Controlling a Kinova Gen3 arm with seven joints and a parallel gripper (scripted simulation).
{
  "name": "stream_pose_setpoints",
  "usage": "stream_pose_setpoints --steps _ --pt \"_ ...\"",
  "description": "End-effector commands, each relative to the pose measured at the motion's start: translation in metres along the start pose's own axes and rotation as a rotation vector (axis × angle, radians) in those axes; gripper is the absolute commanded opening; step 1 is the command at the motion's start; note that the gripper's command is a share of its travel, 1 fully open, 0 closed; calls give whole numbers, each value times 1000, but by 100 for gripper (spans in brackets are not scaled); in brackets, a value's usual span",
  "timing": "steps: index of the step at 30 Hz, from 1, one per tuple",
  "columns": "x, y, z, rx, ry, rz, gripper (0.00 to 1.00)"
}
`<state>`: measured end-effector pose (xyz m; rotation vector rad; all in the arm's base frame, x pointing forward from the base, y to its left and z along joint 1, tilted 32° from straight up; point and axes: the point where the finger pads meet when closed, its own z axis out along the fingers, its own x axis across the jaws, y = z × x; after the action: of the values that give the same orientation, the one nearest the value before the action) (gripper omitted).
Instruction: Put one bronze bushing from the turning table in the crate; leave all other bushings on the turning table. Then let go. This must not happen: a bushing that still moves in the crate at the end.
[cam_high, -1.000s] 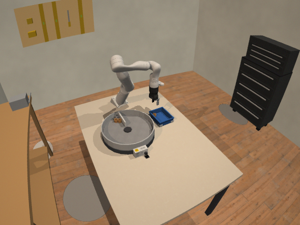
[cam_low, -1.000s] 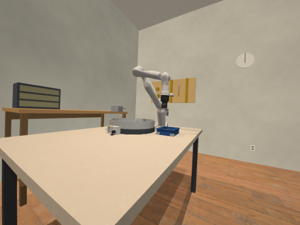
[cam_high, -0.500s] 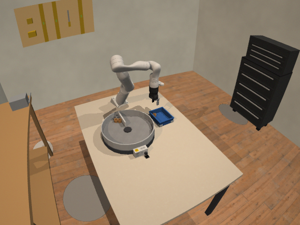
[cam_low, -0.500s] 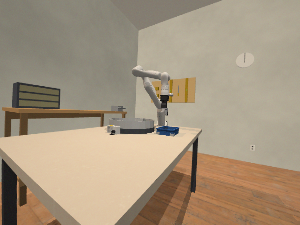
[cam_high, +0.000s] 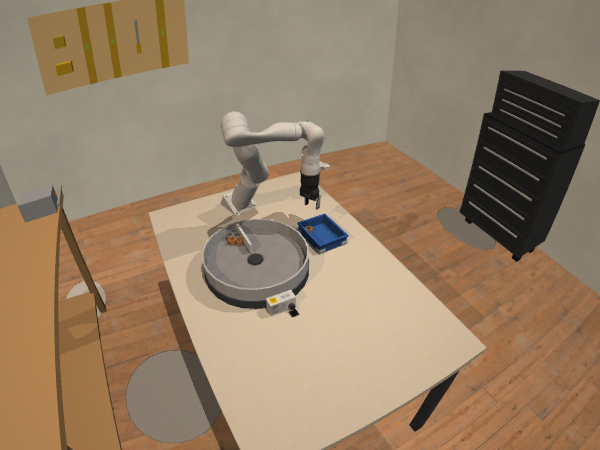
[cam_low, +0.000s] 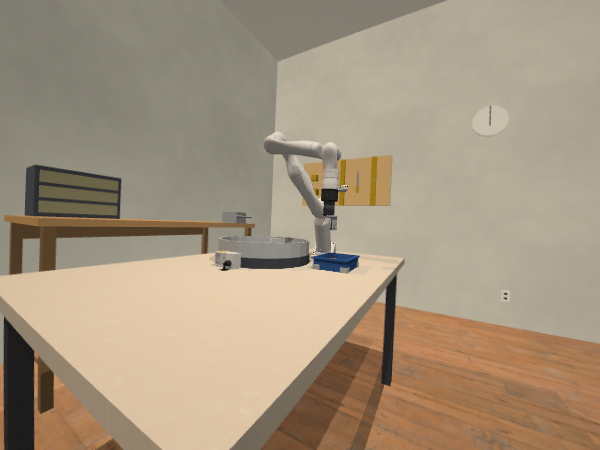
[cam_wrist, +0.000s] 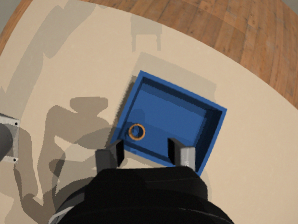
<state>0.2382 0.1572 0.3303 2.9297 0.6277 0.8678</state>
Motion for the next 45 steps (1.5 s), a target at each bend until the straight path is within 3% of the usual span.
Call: stream_pose_setpoints --steps 1,7,19,24,36,41,45 --pt "1 0 -1 2 -1 -2 100" --pt "8 0 -6 3 2 -220 100" --pt "8 0 -6 3 2 -220 100" --pt "15 1 -12 5 6 -435 100" --pt "15 1 -12 5 6 -435 100" --pt "23 2 -18 6 10 -651 100" --pt "23 2 -18 6 10 -651 100"
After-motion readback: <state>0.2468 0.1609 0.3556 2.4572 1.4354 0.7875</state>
